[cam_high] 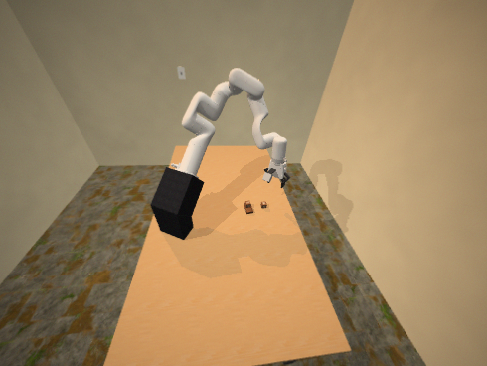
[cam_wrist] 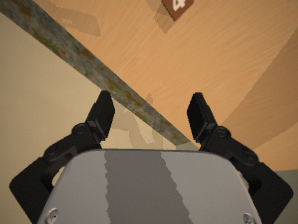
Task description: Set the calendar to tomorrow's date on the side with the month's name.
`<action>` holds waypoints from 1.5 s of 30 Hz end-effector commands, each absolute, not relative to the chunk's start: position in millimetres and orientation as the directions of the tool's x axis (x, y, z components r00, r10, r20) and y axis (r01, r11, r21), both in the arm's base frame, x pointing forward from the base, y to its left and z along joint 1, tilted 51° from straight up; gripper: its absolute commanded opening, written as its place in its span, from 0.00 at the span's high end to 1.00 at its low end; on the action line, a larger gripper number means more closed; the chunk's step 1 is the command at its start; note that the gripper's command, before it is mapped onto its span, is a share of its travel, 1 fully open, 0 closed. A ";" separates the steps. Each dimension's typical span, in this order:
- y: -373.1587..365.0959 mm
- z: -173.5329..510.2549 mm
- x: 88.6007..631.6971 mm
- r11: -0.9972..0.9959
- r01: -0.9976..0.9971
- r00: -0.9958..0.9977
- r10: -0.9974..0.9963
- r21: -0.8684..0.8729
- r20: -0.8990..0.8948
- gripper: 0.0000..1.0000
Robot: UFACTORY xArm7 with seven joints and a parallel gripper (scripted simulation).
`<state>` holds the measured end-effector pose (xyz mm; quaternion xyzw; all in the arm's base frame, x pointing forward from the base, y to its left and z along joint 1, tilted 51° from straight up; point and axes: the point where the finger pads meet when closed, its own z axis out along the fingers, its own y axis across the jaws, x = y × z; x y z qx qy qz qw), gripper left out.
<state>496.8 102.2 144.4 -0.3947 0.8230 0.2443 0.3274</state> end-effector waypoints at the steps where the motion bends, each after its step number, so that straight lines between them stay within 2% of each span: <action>1: 100.7 126.7 493.1 0.482 -0.875 -0.347 -0.566 0.042 -0.748 0.00; 9: 102.7 97.7 481.0 0.297 -0.947 -0.114 -0.660 -0.119 -0.742 0.00; 11: 102.7 97.7 481.0 0.297 -0.947 -0.114 -0.660 -0.119 -0.742 0.00; 22: 108.3 68.7 465.7 0.078 -0.950 0.170 -0.683 -0.302 -0.710 0.00; 40: 111.1 60.7 460.6 0.011 -0.932 0.263 -0.672 -0.363 -0.693 0.00; 41: 111.1 60.7 460.6 0.011 -0.932 0.263 -0.672 -0.363 -0.693 0.51; 45: 111.1 60.7 460.6 0.011 -0.932 0.263 -0.672 -0.363 -0.693 0.51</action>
